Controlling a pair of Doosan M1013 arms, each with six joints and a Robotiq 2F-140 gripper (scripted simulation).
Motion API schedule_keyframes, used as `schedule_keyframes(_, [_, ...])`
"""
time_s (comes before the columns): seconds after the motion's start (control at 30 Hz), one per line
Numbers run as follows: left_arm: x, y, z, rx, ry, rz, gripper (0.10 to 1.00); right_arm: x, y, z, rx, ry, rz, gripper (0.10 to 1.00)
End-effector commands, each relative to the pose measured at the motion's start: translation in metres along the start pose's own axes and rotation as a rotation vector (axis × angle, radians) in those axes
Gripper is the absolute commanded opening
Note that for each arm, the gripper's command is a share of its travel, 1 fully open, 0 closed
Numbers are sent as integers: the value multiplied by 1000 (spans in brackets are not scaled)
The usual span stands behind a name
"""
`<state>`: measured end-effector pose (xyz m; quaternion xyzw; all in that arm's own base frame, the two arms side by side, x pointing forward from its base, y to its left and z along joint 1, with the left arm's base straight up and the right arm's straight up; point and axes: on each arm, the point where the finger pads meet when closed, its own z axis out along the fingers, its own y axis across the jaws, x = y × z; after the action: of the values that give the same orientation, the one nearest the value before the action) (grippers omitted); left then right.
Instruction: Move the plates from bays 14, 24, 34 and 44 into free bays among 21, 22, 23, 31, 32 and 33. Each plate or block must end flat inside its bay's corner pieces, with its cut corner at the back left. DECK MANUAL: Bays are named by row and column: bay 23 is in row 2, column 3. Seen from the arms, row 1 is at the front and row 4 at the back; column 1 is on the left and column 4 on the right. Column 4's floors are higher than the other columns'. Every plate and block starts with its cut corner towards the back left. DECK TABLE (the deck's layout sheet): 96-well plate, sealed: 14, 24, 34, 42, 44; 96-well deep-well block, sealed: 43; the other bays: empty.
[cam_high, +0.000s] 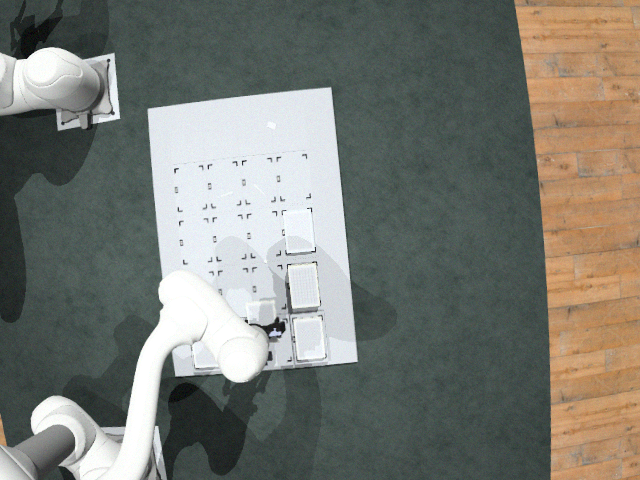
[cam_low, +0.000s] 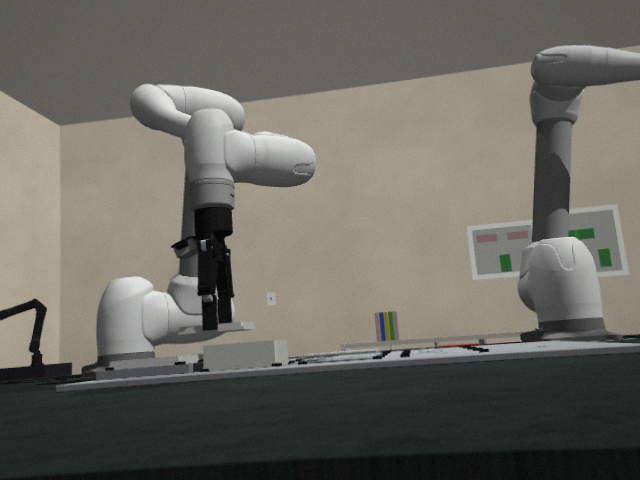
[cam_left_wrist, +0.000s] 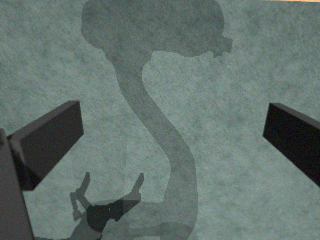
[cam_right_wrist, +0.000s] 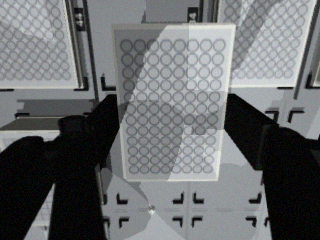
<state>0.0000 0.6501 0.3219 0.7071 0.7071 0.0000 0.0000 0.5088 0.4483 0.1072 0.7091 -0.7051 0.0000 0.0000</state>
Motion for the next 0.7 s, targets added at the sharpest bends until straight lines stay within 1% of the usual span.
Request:
schedule_keyframes(0.0, [0, 0, -1, 0, 2, 0, 1000, -8, 2, -1, 1, -1, 0, 99])
schedule_keyframes(0.67, [0, 0, -1, 0, 2, 0, 1000, -53, 17, -1, 1, -1, 0, 99])
